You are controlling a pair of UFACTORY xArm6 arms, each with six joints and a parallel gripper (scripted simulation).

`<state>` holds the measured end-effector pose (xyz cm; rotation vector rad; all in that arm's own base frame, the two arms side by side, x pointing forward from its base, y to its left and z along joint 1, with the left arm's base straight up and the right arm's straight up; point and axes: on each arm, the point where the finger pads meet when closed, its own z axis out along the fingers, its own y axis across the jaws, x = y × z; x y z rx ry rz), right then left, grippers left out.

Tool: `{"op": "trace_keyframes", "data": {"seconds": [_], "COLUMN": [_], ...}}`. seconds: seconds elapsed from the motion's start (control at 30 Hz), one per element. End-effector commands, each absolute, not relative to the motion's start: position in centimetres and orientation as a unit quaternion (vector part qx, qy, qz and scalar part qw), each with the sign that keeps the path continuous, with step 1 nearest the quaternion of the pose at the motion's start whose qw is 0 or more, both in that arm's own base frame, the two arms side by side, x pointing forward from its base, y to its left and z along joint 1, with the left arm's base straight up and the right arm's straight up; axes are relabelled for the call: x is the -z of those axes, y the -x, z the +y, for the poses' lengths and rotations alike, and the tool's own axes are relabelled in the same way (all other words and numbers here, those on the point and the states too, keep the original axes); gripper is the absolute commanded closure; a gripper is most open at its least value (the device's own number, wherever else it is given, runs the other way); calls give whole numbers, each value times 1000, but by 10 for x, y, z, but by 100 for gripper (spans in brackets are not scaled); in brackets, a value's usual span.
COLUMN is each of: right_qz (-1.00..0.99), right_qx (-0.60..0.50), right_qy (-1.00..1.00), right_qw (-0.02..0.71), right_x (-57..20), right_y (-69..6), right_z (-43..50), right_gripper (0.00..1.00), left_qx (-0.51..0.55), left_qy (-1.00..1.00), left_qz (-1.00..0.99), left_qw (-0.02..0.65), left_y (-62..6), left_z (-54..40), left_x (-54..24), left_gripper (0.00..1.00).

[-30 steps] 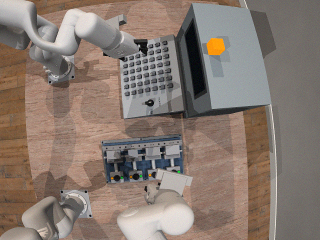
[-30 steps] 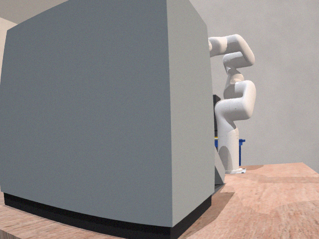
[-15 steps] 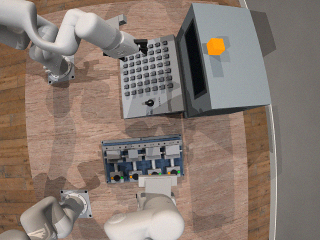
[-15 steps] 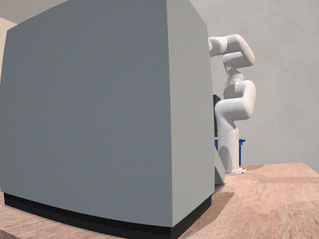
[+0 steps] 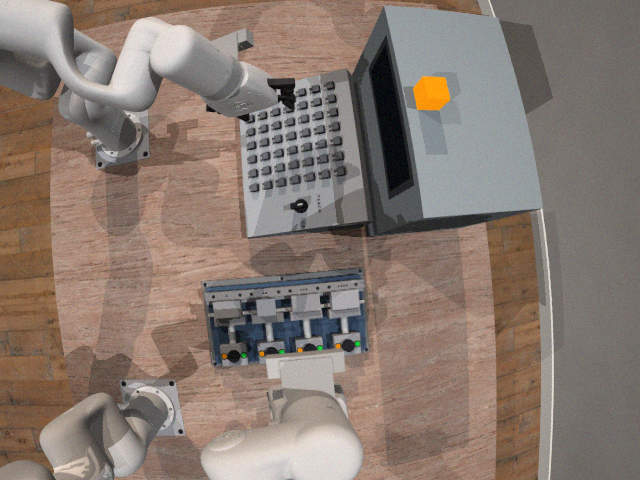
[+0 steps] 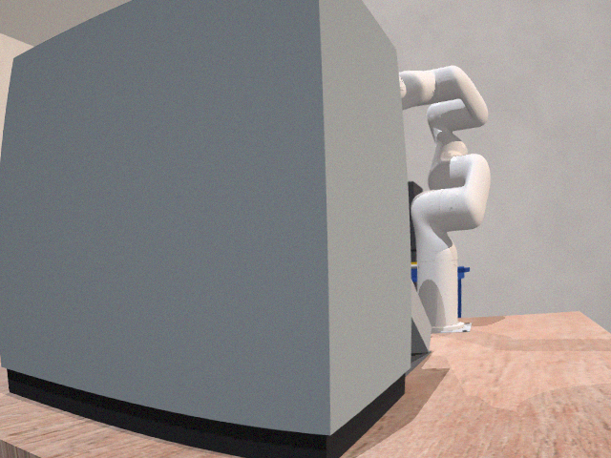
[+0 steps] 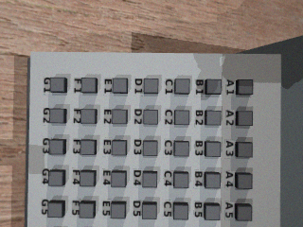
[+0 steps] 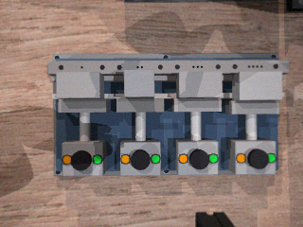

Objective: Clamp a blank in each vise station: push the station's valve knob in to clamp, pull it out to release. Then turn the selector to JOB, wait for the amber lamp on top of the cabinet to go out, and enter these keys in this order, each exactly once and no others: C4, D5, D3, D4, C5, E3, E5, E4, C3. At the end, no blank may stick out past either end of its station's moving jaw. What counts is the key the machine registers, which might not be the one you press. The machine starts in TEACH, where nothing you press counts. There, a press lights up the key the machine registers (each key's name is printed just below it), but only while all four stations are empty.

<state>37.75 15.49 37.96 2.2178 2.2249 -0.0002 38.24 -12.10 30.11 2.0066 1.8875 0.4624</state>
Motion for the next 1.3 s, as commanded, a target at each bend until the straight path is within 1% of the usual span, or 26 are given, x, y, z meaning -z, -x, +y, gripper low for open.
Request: {"op": "trace_keyframes", "data": {"seconds": [0.0, 0.37, 0.4, 0.53, 0.63, 0.7, 0.8, 1.1, 1.2, 1.27], "right_qz": [709, 709, 709, 709, 709, 709, 709, 709, 709, 709], "right_qx": [-2, -2, -2, -2, -2, -2, -2, -2, -2, -2], "right_qy": [-706, -706, -706, -706, -706, -706, -706, -706, -706, -706], "right_qw": [1, 1, 1, 1, 1, 1, 1, 1, 1, 1], "right_x": [-381, -381, -381, -381, -381, -381, -381, -381, -381, -381], "right_y": [-378, -378, -378, -378, -378, -378, -378, -378, -378, -378], "right_z": [155, 155, 155, 155, 155, 155, 155, 155, 155, 155], "right_gripper": [100, 100, 0, 0, 0, 0, 0, 0, 0, 0], "left_qx": [-164, -164, -164, -165, -178, -178, -198, -221, -227, -227], "left_qy": [-707, -707, -707, -711, -759, -759, -833, -939, -958, -958], "left_qz": [665, 665, 665, 660, 605, 605, 498, 252, 163, 163], "left_qw": [175, 175, 175, 174, 162, 162, 136, 80, 60, 60], "left_y": [-383, -383, -383, -383, -385, -385, -389, -400, -401, -401], "left_z": [-121, -121, -121, -123, -138, -138, -173, -279, -283, -283], "left_x": [-303, -303, -303, -302, -290, -290, -264, -182, -179, -179], "left_gripper": [0, 0, 42, 42, 42, 42, 42, 42, 42, 42]}}
